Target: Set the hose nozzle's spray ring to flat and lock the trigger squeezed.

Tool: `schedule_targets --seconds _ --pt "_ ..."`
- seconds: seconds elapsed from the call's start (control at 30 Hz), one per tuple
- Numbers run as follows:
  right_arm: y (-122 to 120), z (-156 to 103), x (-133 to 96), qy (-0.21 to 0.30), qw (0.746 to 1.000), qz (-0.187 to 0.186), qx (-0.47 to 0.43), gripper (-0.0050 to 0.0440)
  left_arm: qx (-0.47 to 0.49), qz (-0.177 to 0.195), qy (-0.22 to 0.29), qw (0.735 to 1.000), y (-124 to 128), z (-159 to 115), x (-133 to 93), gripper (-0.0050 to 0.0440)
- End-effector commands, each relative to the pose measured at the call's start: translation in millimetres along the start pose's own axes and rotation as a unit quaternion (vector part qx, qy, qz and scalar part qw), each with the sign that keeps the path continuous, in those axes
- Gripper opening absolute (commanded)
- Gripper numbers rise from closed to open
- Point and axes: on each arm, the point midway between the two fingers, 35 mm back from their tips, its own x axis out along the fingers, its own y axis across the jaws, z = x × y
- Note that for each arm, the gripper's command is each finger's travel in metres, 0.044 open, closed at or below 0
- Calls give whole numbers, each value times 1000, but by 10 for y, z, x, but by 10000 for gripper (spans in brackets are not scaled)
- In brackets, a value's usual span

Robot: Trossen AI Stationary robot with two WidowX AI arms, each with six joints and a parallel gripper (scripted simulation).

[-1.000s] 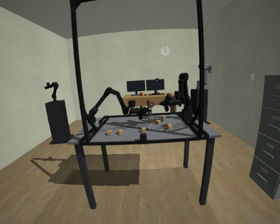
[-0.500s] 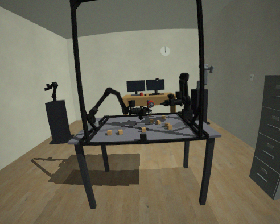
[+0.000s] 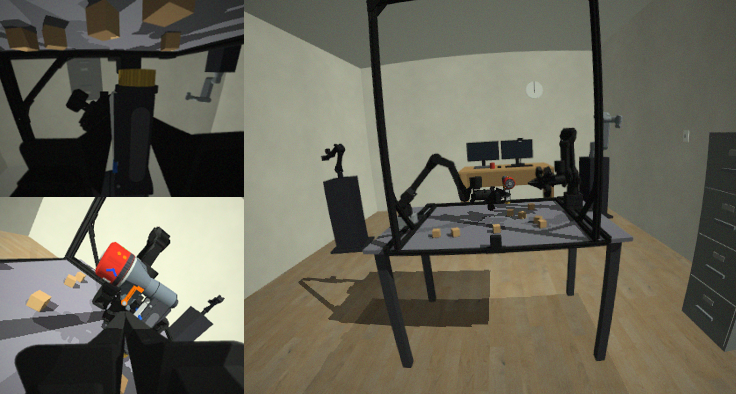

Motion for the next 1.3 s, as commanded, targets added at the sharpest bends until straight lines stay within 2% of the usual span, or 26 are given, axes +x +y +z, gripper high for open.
schedule_targets --seconds 0.0,0.1,0.17,0.37,0.73,1.27 --pt "-29 -26 -55 2 994 -1 -106 0 -1 1 9 1000 -1 -52 7 0" --pt "-39 -47 -91 3 981 0 -196 0 -1 1 9 1000 -1 -52 7 0" --pt "-39 -47 -91 3 981 0 -196 0 -1 1 9 1000 -1 -52 7 0" --pt "-60 -84 -156 4 937 2 -350 0 -1 1 9 1000 -1 -52 7 0" --pt "-59 -82 -147 4 935 2 -356 0 -1 1 9 1000 -1 -52 7 0" --pt "-41 -36 52 0 930 0 -369 0 -1 1 9 1000 -1 -52 7 0"
